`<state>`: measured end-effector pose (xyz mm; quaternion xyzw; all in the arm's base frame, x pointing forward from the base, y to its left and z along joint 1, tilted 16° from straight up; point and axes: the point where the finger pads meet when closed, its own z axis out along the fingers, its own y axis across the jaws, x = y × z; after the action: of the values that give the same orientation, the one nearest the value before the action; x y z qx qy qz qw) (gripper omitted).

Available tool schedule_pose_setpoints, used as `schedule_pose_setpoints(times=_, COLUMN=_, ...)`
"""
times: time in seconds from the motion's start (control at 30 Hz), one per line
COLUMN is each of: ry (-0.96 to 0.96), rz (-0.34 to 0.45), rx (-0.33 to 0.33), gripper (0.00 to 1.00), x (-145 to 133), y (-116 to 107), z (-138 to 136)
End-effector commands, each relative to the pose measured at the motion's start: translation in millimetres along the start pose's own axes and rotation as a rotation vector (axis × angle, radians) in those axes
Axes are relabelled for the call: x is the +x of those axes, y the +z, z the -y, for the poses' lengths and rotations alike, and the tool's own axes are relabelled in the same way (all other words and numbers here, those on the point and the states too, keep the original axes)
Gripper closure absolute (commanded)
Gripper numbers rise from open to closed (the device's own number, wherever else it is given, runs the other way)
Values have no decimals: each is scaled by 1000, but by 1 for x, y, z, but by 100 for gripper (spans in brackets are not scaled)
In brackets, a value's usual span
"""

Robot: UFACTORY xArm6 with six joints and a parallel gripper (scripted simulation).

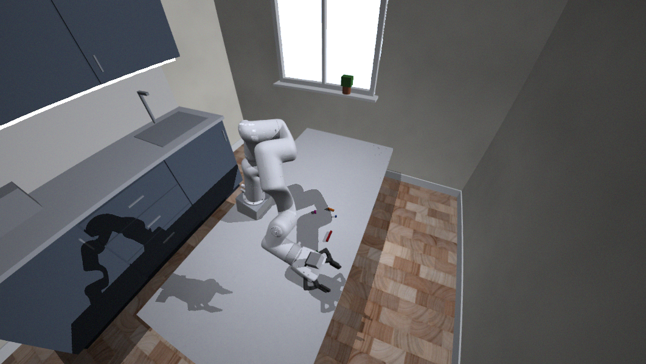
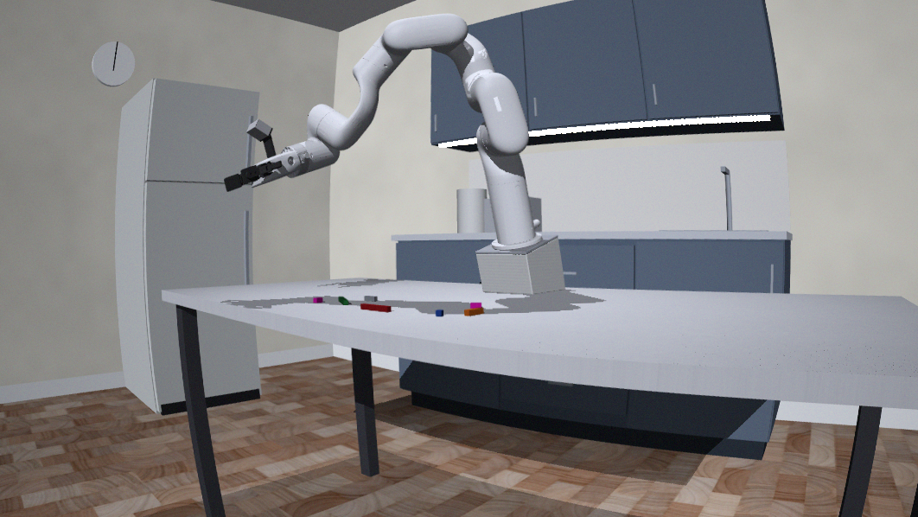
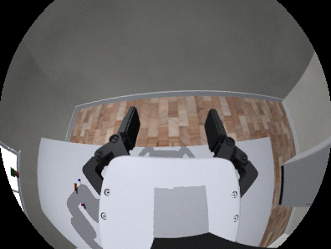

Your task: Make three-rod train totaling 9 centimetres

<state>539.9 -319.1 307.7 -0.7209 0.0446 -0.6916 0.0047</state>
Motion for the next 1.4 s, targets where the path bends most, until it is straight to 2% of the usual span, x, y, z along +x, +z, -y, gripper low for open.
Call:
schedule_pose_setpoints(times=0.0, ry=-2, rz=-3, rx=0, gripper=0, x=2, y=0, z=0)
schedule_pose_setpoints(times=0.17, ry=-3, rz=3, rx=7, gripper=0, x=1, y=1, z=2)
schedule_pose_setpoints(times=0.3, ry=-6, rz=44, rx=48, gripper=0, x=-10, y=4, z=18)
schedule_pose_setpoints(times=0.53, ry=-28, rz=203, rx=197, gripper=0, x=-51, y=9, z=73)
schedule_pose_setpoints(times=0.6, ry=-28, rz=203, rx=197, gripper=0, x=-51, y=9, z=73)
schedule_pose_setpoints(times=0.67, ry=-47, rz=285, rx=267, gripper=0, x=-71, y=8, z=99)
schedule_pose_setpoints(times=0.73, ry=-49, rz=294, rx=274, gripper=0, x=-73, y=8, z=102)
schedule_pose_setpoints(times=0.77, ry=-62, rz=340, rx=311, gripper=0, x=-84, y=6, z=115)
schedule_pose_setpoints(times=0.83, ry=-75, rz=380, rx=343, gripper=0, x=-93, y=4, z=127)
schedule_pose_setpoints(times=0.9, ry=-79, rz=391, rx=351, gripper=0, x=-96, y=3, z=130)
schedule_pose_setpoints(times=0.93, ry=-99, rz=443, rx=391, gripper=0, x=-108, y=0, z=144)
schedule_pose_setpoints(times=1.07, ry=-122, rz=498, rx=430, gripper=0, x=-120, y=-4, z=159)
schedule_pose_setpoints(times=1.1, ry=-145, rz=546, rx=464, gripper=0, x=-131, y=-8, z=171)
schedule_pose_setpoints(times=1.17, ry=-145, rz=546, rx=464, gripper=0, x=-131, y=-8, z=171)
schedule_pose_setpoints(times=1.2, ry=-176, rz=602, rx=502, gripper=0, x=-143, y=-14, z=184)
schedule_pose_setpoints(times=1.27, ry=-180, rz=609, rx=507, gripper=0, x=-144, y=-14, z=185)
schedule_pose_setpoints(times=1.3, ry=-210, rz=656, rx=538, gripper=0, x=-154, y=-19, z=196)
schedule_pose_setpoints(times=1.37, ry=-215, rz=665, rx=544, gripper=0, x=-156, y=-20, z=198)
